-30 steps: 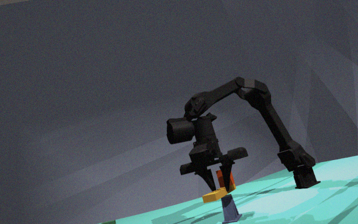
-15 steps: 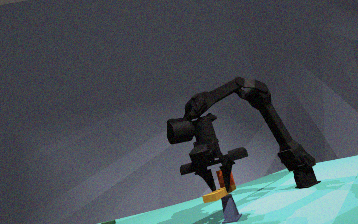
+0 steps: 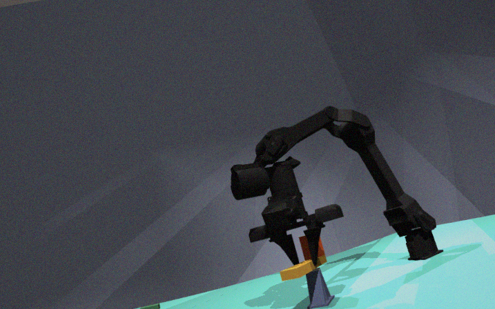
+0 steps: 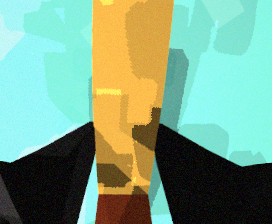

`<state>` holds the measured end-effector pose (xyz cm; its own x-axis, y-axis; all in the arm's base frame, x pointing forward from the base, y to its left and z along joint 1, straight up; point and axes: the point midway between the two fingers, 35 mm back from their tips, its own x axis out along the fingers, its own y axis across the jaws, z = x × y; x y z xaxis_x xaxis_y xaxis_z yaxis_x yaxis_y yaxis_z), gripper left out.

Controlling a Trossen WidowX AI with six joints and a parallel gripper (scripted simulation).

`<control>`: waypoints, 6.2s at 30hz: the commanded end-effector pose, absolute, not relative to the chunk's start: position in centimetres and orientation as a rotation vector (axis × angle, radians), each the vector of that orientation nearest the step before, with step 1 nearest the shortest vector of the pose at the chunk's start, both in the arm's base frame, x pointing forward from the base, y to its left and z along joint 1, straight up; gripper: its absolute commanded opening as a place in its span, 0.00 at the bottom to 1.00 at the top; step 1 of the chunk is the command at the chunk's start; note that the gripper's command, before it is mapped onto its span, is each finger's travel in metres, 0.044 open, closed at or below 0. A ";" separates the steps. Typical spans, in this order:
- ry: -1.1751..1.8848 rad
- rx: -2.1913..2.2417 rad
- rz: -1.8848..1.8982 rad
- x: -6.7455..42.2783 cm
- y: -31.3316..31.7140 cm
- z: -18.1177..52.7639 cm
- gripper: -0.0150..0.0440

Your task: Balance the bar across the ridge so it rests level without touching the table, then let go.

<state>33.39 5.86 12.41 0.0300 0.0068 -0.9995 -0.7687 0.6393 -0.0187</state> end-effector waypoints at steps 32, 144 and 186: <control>1.430 -0.687 0.674 33.4 5.8 12.1 0.25; 1.427 -0.690 0.675 33.4 5.9 11.8 0.25; 1.427 -0.690 0.675 33.4 5.9 11.8 0.54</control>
<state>33.43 5.88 11.77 0.0342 0.0058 -0.9994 -0.7694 0.6383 -0.0226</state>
